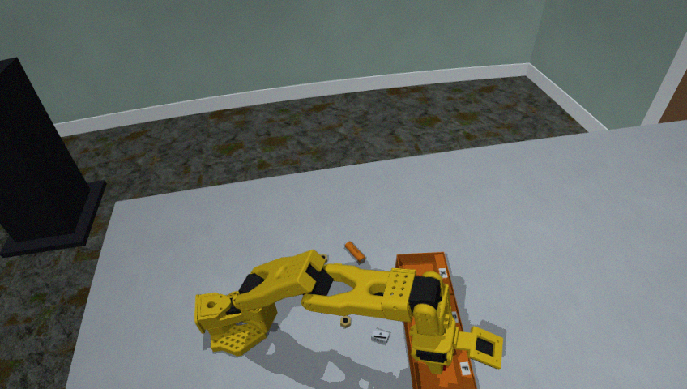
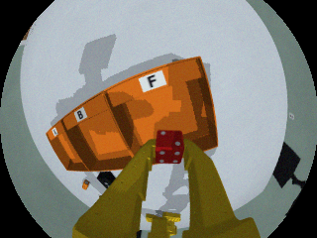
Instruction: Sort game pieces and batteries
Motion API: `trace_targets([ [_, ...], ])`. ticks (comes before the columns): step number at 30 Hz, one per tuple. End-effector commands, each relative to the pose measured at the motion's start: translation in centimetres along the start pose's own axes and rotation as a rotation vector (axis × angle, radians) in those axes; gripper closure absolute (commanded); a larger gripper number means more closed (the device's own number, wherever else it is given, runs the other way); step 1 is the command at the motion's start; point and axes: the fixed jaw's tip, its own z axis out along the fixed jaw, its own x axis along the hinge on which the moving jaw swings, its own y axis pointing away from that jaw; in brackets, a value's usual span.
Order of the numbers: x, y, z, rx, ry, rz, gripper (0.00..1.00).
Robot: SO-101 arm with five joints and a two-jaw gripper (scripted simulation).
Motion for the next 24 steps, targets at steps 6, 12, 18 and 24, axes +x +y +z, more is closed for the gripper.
trace_targets([
  [6,-0.68,-0.29,-0.87,0.002,-0.048,0.004,1.0],
  [12,-0.68,-0.29,-0.85,0.002,-0.048,0.004,1.0],
  [18,-0.69,-0.29,-0.61,0.002,-0.048,0.004,1.0],
  [24,-0.65,-0.29,-0.08,0.002,-0.048,0.004,1.0],
])
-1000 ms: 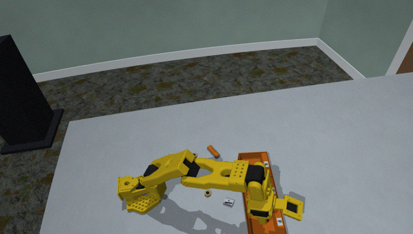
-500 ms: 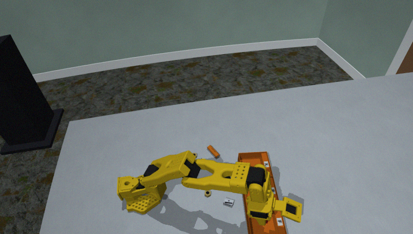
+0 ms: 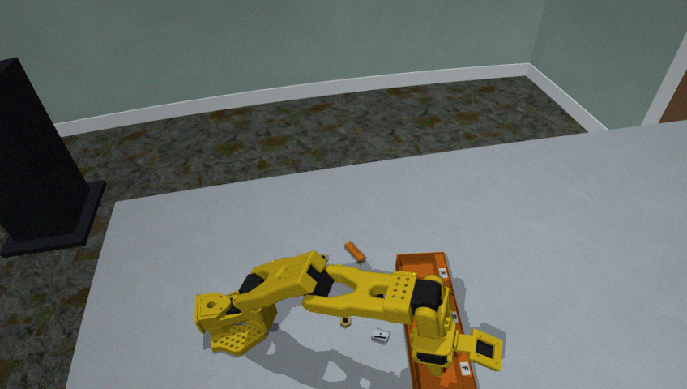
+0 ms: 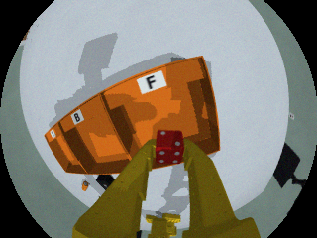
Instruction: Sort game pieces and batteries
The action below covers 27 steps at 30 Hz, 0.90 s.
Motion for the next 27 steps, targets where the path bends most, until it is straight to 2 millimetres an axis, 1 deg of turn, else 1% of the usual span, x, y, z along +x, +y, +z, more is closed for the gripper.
trace_targets([
  [1,-0.7,-0.29,-0.67,0.002,-0.055,0.004,1.0],
  [12,-0.56,-0.29,0.07,0.002,-0.055,0.004,1.0],
  [27,-0.55,-0.29,0.13,0.002,-0.055,0.004,1.0],
])
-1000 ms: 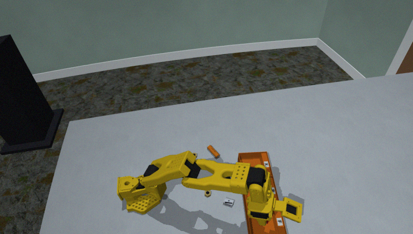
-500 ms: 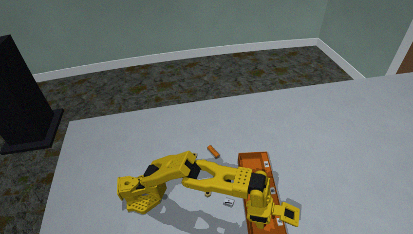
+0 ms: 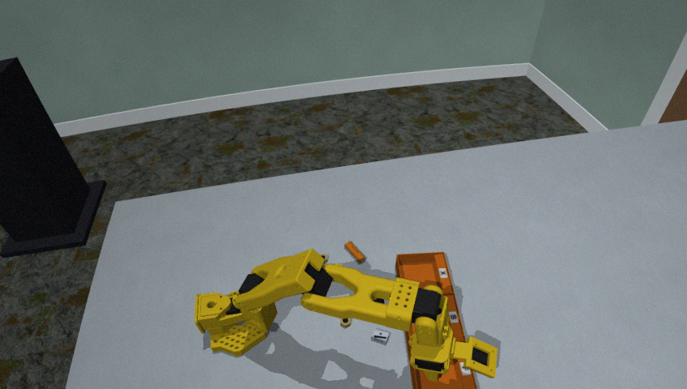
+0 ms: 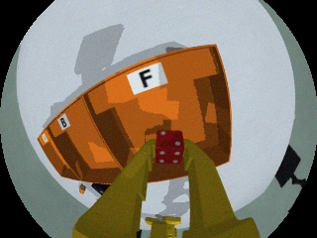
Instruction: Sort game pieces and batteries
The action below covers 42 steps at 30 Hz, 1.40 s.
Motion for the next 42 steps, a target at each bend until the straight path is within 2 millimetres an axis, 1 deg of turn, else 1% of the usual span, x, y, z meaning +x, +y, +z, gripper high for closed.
trace_targets([
  [1,-1.24,-0.29,-1.86,0.002,-0.089,0.004,1.0],
  [9,-1.24,-0.29,-1.86,0.002,-0.089,0.004,1.0],
  [10,-1.69,-0.29,-2.69,0.002,-0.139,0.005,1.0],
  [28,-1.68,-0.29,-2.68,0.002,-0.139,0.005,1.0],
  [42,-1.61,-0.29,-2.1,0.002,-0.139,0.005,1.0],
])
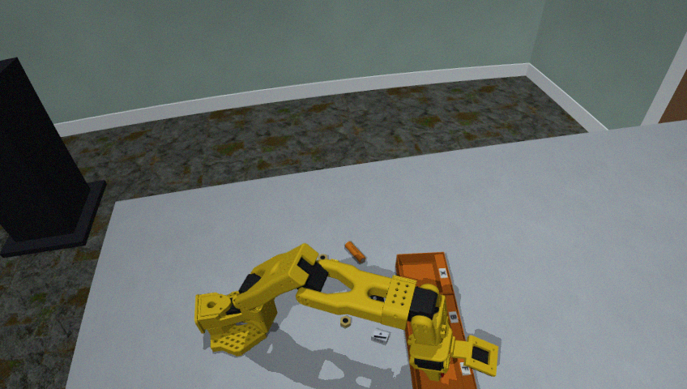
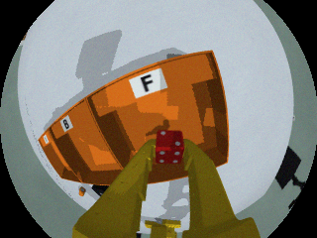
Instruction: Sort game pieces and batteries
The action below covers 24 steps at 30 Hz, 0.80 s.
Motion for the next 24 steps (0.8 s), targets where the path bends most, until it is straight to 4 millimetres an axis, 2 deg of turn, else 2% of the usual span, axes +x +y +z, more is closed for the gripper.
trace_targets([
  [1,-1.38,-0.29,-1.86,0.002,-0.093,0.005,1.0],
  [24,-1.24,-0.29,-1.08,0.002,-0.093,0.005,1.0],
])
